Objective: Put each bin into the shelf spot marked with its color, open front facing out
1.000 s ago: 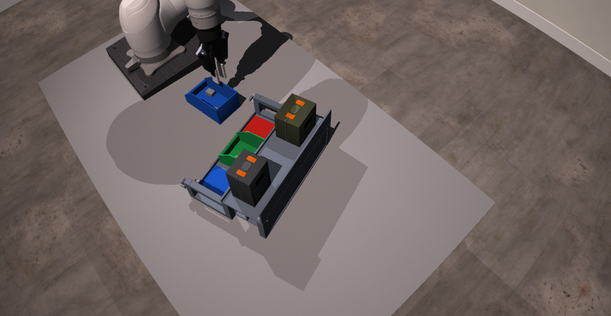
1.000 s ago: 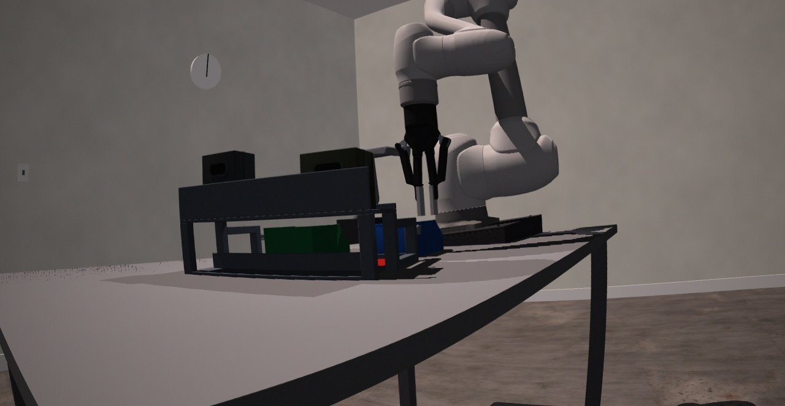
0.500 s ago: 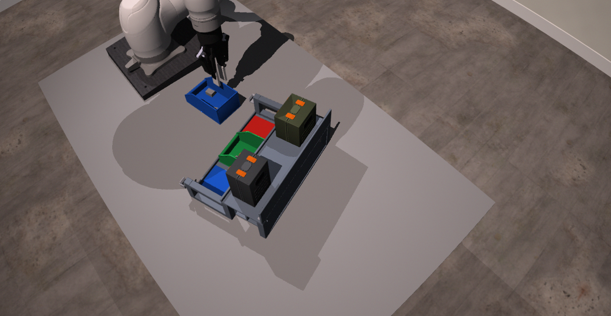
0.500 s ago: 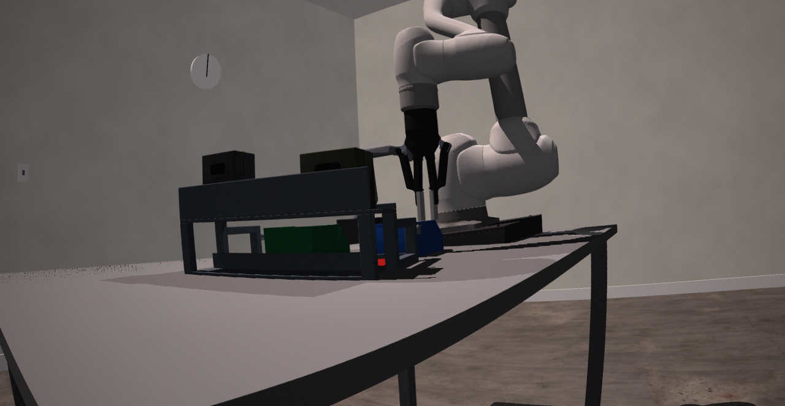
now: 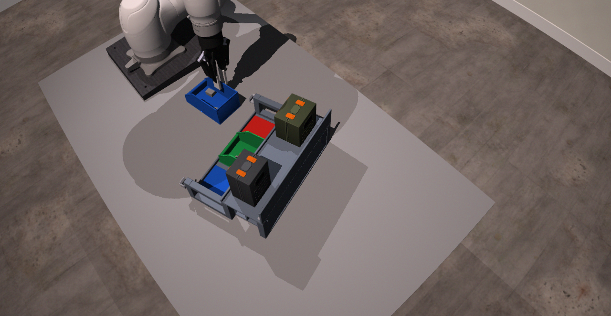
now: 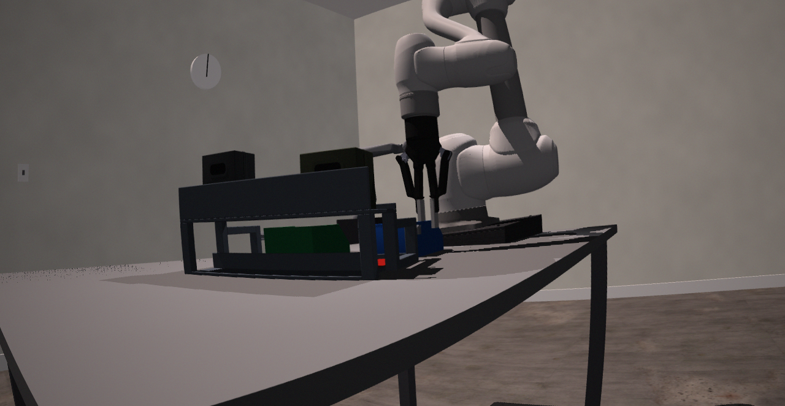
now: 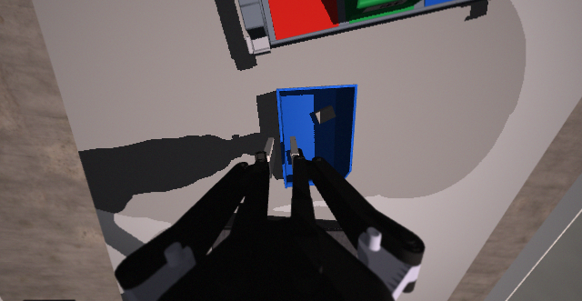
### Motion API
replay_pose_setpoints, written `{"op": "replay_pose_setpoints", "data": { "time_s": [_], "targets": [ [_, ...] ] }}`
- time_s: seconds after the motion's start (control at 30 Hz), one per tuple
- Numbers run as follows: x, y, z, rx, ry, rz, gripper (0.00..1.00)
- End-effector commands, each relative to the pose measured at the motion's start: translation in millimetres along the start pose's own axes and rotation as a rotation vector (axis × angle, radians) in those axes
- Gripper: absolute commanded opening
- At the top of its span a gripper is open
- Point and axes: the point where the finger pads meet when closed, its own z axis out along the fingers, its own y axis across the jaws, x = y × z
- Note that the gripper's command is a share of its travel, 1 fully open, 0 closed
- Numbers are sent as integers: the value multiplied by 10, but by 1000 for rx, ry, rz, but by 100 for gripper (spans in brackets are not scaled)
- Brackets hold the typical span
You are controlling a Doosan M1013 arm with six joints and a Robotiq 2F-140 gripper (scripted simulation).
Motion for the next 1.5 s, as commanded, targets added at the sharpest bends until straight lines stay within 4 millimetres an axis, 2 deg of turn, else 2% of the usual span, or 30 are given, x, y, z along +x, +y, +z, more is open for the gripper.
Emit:
{"op": "replay_pose_setpoints", "data": {
  "time_s": [0.0,0.53,1.3,1.33,1.47],
  "targets": [
    [0,0,26,0,0,0,24],
    [0,0,135,0,0,0,24],
    [0,0,145,0,0,0,24],
    [0,0,145,0,0,0,10],
    [0,0,146,0,0,0,10]
  ]
}}
